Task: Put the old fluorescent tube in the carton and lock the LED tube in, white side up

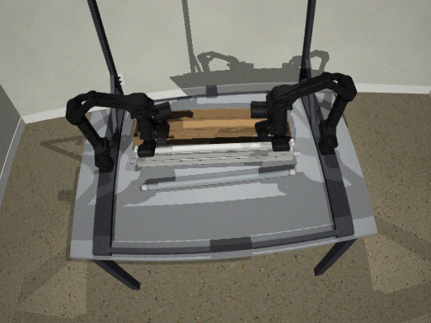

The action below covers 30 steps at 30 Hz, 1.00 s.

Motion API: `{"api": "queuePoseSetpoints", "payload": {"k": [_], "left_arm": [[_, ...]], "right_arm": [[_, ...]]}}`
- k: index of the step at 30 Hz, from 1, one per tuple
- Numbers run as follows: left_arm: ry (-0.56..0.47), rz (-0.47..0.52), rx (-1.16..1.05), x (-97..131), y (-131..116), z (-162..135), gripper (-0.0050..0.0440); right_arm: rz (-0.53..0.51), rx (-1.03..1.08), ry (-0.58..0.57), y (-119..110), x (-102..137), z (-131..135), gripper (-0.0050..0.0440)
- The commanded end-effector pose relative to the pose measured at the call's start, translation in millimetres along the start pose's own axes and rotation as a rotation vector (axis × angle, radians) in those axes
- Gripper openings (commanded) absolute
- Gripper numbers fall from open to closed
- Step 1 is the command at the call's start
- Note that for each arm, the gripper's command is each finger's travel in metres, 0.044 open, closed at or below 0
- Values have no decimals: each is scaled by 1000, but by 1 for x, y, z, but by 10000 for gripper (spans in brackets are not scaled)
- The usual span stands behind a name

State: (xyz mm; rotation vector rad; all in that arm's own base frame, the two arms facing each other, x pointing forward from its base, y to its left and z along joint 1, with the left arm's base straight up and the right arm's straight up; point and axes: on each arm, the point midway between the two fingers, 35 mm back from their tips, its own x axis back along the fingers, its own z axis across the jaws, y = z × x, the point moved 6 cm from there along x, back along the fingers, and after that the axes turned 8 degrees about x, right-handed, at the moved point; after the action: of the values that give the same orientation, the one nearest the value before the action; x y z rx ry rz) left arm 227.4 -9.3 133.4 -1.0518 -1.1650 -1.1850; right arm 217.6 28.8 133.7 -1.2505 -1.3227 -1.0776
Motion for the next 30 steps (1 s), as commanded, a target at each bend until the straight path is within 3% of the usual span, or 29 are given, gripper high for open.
{"api": "queuePoseSetpoints", "payload": {"k": [1, 8, 24, 30], "left_arm": [[-101, -21, 2, 6, 4, 9, 85], [-219, -5, 0, 4, 5, 20, 85], [-245, 0, -1, 4, 6, 22, 85], [-245, -1, -1, 15, 6, 23, 85]], "right_arm": [[-40, -4, 106, 0, 4, -8, 84], [-57, -2, 224, -2, 2, -19, 84], [-60, -2, 250, -2, 2, -21, 84], [-61, -2, 250, -3, 13, -22, 84]]}}
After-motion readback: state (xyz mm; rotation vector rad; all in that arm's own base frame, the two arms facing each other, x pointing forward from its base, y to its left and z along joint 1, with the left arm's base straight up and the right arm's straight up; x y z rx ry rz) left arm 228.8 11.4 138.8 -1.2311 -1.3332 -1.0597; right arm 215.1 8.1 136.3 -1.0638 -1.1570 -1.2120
